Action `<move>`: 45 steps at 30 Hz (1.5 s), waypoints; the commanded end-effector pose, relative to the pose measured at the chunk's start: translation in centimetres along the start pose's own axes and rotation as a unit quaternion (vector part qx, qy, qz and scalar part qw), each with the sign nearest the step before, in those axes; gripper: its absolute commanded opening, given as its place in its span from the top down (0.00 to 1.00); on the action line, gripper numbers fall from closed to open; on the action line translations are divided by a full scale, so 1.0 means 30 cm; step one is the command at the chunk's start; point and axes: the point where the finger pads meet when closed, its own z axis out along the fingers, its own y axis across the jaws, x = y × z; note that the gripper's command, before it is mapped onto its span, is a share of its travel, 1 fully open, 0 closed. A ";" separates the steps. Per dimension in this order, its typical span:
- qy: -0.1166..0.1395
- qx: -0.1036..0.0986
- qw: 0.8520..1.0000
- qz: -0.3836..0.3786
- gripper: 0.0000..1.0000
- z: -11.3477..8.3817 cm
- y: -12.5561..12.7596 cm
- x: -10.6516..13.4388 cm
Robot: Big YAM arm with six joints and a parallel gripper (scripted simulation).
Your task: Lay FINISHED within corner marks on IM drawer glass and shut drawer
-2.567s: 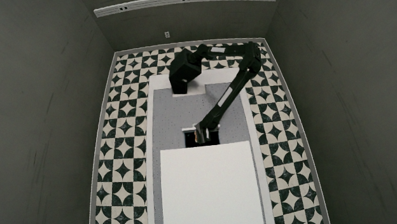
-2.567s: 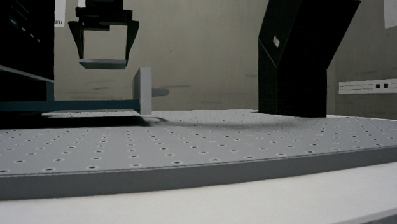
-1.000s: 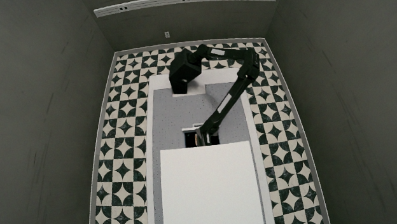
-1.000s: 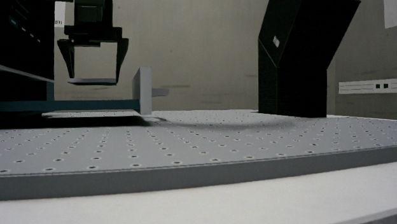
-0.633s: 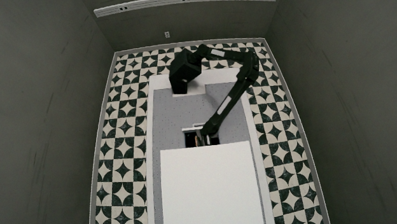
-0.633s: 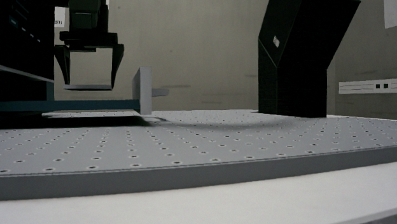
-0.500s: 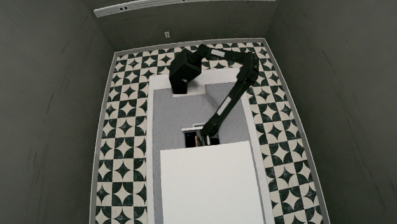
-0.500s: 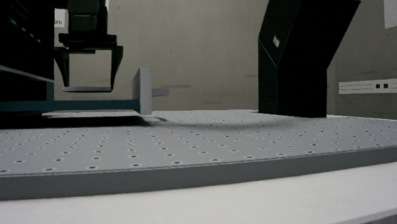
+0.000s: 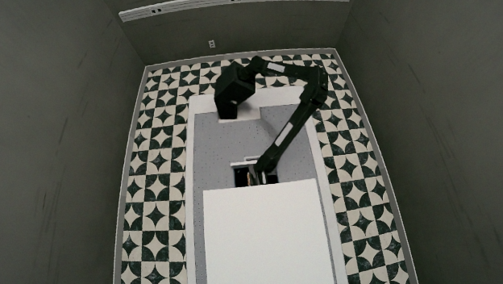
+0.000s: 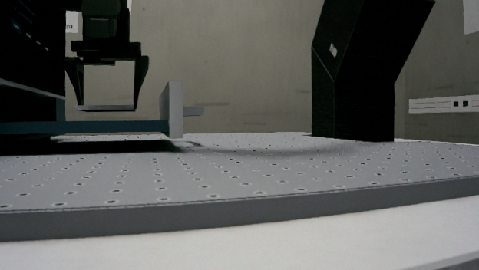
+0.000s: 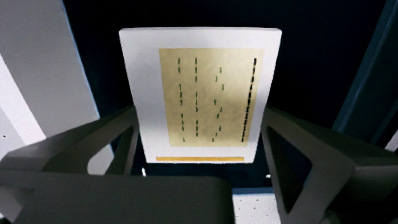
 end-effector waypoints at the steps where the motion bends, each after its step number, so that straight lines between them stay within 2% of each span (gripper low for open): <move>1: -0.001 0.003 1.000 -0.009 0.22 0.035 -0.029 -0.023; 45: -0.001 0.003 1.000 -0.016 0.22 0.035 -0.029 -0.023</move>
